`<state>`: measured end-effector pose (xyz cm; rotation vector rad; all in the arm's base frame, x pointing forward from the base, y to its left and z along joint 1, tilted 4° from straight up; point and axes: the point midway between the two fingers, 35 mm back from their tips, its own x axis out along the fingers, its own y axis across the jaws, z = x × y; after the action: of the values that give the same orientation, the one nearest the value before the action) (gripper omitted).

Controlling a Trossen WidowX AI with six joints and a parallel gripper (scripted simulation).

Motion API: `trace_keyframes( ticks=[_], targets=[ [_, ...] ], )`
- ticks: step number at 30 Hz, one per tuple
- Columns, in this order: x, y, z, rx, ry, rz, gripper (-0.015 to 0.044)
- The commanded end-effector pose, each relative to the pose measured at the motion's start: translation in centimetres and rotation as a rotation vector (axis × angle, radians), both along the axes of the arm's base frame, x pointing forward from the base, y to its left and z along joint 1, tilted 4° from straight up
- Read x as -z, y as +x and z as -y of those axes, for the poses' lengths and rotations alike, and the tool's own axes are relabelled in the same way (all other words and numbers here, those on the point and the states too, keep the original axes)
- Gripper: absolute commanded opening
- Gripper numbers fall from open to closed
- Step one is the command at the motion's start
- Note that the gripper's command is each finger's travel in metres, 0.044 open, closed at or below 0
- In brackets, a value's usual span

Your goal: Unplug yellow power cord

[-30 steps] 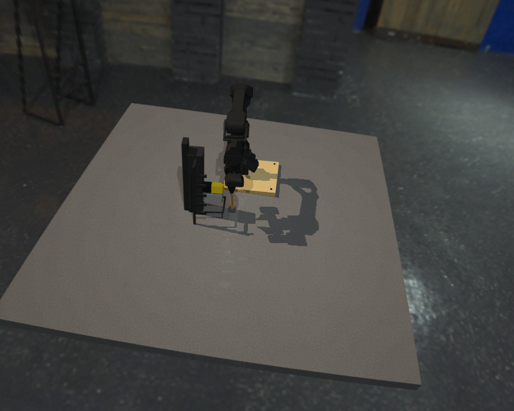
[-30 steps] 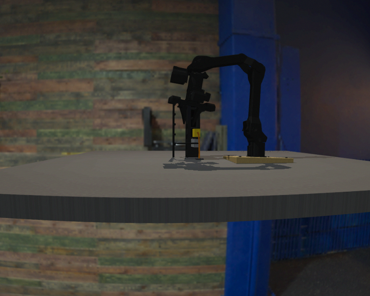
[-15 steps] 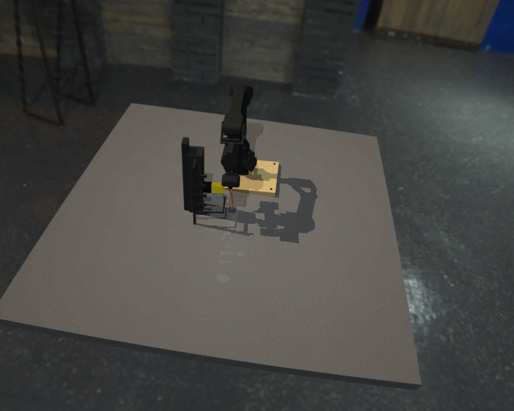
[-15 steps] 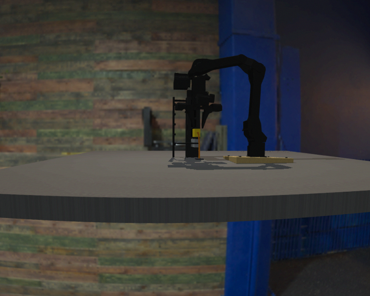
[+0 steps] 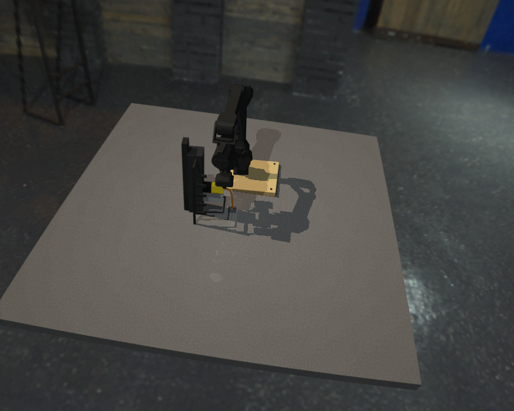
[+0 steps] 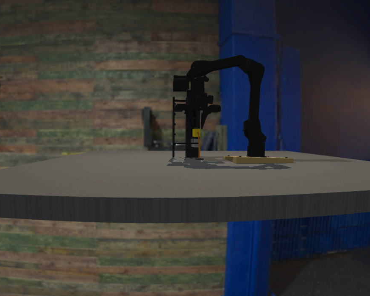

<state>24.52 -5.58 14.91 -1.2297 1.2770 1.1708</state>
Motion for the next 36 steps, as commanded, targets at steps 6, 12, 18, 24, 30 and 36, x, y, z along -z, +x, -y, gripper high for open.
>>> trace_keyframes(
  ticks=[6,12,18,24,30,36],
  targets=[
    [-0.2,-0.1,1.5,-0.004,0.000,0.003,0.0160],
    [0.0,-0.1,1.6,-0.004,0.000,0.003,0.0160],
    [0.9,-0.1,1.7,-0.004,0.000,0.003,0.0160],
    [1.0,-0.1,1.7,-0.004,0.000,0.003,0.0160],
    [0.7,0.0,1.7,0.002,-0.001,0.007,0.0042],
    [0.7,0.0,1.7,0.002,-0.001,0.007,0.0002]
  ],
)
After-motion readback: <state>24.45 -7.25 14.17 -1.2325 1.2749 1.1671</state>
